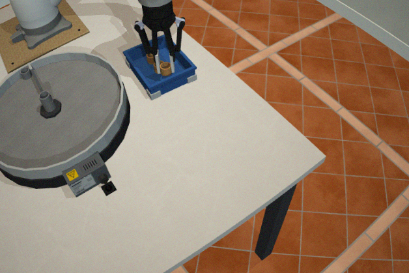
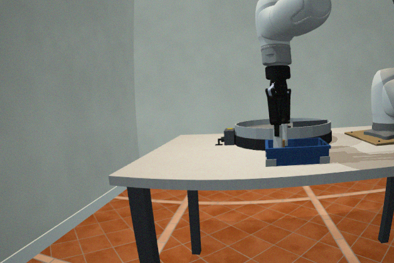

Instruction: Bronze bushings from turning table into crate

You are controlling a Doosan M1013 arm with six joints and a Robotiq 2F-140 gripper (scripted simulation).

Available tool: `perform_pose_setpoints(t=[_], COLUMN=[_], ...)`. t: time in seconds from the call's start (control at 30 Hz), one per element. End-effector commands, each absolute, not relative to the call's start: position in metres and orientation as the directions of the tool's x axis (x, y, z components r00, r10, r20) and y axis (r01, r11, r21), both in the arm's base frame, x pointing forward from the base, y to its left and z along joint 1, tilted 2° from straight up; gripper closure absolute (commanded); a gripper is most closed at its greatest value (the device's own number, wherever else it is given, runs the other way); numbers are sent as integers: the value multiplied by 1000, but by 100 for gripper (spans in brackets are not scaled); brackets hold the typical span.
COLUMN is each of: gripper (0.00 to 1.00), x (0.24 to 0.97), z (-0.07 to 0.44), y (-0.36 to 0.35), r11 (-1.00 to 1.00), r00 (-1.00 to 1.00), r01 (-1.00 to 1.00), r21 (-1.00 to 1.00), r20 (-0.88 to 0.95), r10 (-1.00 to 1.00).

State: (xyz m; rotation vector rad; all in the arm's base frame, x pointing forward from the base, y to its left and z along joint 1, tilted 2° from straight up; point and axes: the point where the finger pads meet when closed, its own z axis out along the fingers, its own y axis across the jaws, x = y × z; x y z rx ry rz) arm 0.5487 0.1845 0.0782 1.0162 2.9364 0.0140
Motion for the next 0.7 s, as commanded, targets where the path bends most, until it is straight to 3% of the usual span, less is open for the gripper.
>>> perform_pose_setpoints(t=[0.0,0.67], gripper=[100,100], x=[549,549], z=[74,56], y=[185,185], r11=[786,786], r00=[-786,-786], r01=[618,618], r21=[20,20], r20=[-29,-29], r10=[618,618])
